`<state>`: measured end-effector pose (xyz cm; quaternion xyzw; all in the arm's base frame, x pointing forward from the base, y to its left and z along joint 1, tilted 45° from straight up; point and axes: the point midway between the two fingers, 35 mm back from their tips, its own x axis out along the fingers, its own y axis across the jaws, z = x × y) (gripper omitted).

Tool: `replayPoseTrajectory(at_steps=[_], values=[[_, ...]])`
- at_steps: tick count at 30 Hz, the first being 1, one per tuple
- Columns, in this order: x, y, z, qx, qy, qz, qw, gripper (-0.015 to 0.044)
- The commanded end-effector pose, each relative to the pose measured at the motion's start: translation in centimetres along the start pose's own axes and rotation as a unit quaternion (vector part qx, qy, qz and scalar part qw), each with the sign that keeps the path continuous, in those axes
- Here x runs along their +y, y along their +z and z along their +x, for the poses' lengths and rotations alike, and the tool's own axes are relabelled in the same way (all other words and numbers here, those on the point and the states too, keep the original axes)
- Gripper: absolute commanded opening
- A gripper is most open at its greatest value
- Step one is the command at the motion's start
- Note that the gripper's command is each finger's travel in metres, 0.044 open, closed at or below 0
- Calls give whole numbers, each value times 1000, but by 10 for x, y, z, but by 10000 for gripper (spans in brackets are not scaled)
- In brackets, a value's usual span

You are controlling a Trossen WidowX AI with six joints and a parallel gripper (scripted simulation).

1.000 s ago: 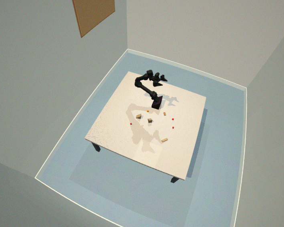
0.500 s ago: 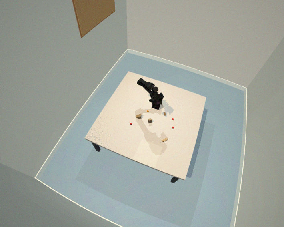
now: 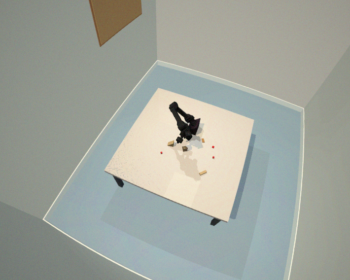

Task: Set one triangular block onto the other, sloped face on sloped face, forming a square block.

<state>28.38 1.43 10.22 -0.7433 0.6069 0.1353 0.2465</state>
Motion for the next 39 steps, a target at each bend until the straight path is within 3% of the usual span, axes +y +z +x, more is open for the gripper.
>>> replayPoseTrajectory(at_steps=[1,39], values=[[13,-21,36,78,55,-105,990,440],[17,-24,89,73,62,-124,988,440]])
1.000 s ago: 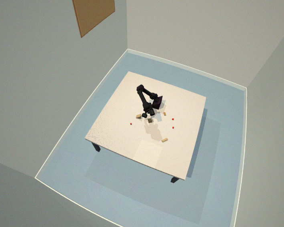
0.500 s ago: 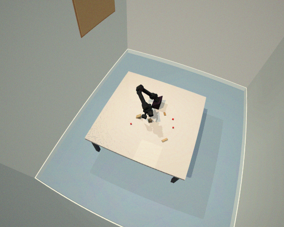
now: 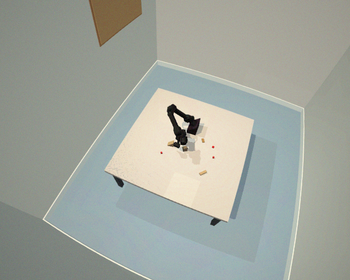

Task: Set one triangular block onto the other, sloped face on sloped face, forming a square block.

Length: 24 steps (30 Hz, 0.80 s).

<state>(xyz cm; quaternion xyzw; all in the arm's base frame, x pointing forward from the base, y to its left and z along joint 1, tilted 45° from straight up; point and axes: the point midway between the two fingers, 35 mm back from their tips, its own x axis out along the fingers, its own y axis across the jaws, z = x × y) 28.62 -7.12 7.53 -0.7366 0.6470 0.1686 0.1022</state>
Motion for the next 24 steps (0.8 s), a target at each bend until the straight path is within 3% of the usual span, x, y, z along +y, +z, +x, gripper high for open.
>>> replayPoseTrajectory(at_steps=[1,24], values=[[2,0,6,1,0,-4,1000,440],[0,-7,41,10,1,-4,1000,440]])
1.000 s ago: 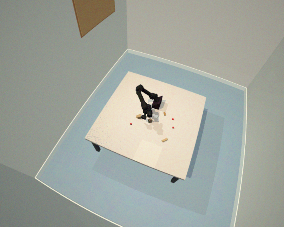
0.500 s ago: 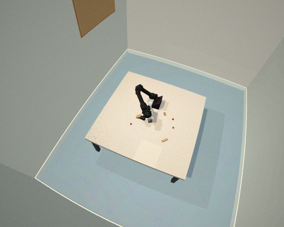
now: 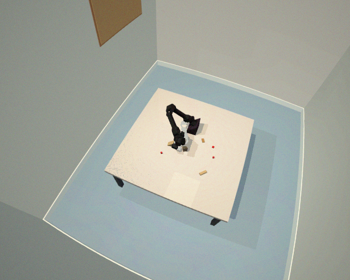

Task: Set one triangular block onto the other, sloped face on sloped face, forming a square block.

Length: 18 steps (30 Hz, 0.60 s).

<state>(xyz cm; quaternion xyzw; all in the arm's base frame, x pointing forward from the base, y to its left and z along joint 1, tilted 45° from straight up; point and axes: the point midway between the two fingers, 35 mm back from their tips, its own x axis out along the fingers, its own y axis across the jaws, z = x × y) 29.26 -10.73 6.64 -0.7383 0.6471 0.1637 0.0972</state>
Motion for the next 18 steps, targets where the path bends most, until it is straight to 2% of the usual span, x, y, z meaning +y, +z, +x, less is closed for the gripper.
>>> replayPoseTrajectory(at_steps=[1,14,18], values=[[2,-2,5,4,2,-4,1000,440],[4,-9,22,15,7,-4,1000,440],[4,-9,22,15,7,-4,1000,335]])
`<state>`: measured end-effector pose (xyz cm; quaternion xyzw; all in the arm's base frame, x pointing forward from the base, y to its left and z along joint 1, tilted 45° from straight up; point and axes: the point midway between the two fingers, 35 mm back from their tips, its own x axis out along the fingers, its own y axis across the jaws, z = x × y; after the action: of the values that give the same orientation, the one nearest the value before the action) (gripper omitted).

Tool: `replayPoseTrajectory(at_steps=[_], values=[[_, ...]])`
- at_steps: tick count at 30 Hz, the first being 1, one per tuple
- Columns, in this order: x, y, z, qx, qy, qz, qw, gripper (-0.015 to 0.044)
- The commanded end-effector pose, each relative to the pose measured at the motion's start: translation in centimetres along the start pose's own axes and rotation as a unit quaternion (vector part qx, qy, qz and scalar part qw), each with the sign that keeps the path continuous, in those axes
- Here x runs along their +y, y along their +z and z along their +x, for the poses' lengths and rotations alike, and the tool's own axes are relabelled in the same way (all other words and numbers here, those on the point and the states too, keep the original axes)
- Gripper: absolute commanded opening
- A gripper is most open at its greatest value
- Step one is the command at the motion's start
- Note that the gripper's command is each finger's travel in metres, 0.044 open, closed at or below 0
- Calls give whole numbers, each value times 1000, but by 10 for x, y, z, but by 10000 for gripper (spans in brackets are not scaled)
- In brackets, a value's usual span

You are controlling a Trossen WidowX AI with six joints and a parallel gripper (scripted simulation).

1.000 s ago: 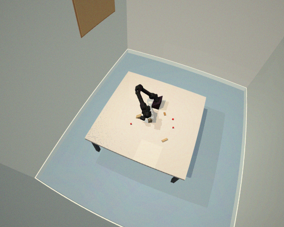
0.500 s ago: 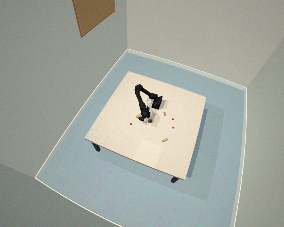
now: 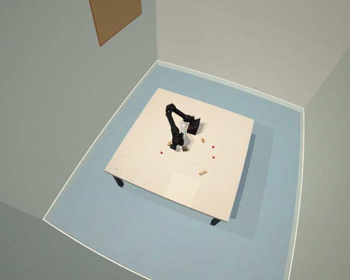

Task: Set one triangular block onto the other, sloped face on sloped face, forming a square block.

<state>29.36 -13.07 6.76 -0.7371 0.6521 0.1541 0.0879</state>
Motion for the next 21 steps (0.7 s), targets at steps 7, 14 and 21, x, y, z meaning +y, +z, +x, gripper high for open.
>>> replayPoseTrajectory(at_steps=[7,14,21], values=[[2,0,1,1,1,-4,1000,210],[2,0,1,1,1,-4,1000,124],[1,-1,-2,1,1,-2,1000,0]])
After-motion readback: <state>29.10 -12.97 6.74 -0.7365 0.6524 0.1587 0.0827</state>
